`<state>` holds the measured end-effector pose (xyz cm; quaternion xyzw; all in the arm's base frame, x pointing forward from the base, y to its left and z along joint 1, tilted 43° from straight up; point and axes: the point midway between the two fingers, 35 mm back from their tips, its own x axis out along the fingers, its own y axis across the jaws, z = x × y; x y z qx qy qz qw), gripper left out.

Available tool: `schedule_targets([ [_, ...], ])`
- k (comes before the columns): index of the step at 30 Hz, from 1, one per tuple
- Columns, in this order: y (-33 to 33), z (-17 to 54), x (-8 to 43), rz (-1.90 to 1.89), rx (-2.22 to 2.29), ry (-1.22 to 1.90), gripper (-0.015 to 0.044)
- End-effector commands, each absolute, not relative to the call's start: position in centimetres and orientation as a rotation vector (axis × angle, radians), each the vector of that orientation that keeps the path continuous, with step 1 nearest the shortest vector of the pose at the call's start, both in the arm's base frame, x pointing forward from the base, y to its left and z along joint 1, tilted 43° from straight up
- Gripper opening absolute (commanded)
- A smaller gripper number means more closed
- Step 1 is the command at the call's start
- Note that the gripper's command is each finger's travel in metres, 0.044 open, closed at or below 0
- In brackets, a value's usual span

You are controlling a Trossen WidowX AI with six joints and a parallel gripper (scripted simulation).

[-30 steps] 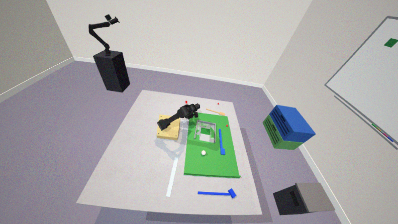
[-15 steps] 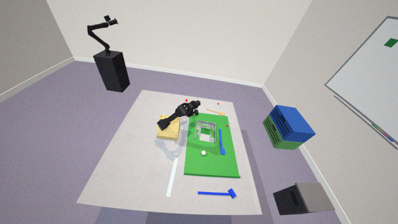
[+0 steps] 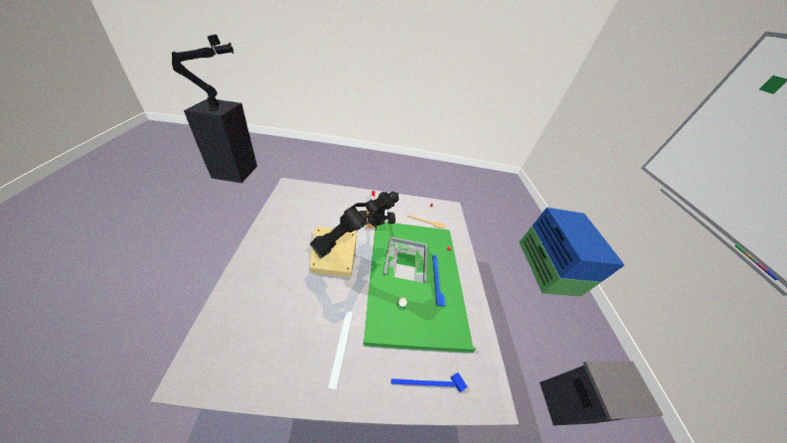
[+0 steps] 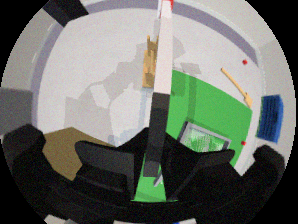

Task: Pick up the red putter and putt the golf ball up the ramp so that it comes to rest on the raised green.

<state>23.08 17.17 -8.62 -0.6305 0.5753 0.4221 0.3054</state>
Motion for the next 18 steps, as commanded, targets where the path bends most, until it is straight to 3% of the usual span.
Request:
schedule_targets([
  [1,16.3,-6.4,24.6,1.019,-1.602,1.516,0.0000],
  [18,8.9,2.3,28.3,0.560,-1.307,1.564,0.0000],
])
